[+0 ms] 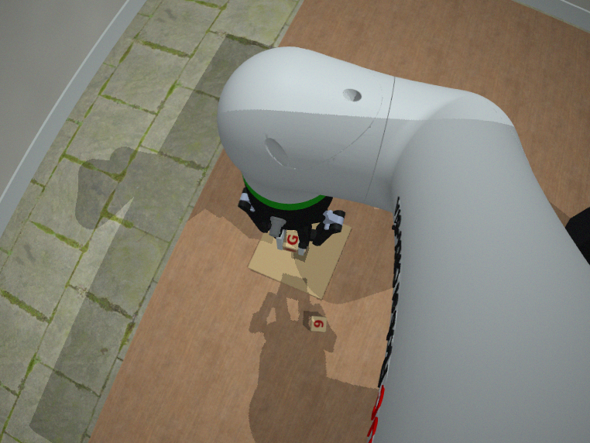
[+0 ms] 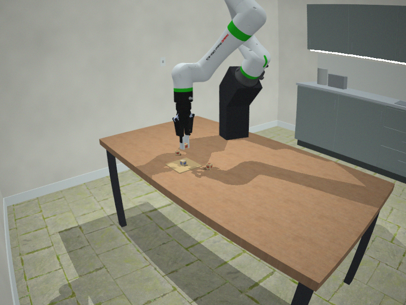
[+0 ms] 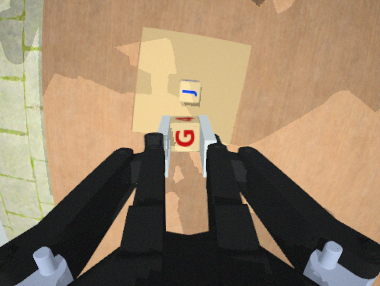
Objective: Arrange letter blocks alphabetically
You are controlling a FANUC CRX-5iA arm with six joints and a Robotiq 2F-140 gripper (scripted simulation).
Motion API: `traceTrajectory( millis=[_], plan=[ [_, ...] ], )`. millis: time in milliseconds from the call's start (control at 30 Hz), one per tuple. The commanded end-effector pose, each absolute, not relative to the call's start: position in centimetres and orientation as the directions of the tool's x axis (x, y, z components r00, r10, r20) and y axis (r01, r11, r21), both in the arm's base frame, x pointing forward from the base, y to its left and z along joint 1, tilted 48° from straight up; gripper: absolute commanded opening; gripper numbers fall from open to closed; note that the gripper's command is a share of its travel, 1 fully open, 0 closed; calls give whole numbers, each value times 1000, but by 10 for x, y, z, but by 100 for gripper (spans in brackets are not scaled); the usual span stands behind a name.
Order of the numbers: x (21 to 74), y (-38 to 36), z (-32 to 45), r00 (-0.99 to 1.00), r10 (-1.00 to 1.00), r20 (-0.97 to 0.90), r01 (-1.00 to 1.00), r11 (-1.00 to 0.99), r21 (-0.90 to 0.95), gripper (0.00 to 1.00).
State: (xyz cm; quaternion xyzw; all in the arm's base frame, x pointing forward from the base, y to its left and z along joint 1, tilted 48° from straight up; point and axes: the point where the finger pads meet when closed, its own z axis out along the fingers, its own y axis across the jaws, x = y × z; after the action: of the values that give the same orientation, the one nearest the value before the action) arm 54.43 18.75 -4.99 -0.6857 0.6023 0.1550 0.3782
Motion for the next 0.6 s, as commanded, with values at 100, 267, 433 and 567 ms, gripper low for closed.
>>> traceTrajectory(
  millis=[100,267,433,567],
  plan=[
    [537,199,-38,141,-711,-689,-961,69,-267,13],
    [537,199,-38,141,-711,-689,-961,69,-267,13],
    [537,200,-38,141,-711,-689,-961,69,-267,13],
    [538,202,-40,141,-711,-689,-961,69,-267,13]
  ],
)
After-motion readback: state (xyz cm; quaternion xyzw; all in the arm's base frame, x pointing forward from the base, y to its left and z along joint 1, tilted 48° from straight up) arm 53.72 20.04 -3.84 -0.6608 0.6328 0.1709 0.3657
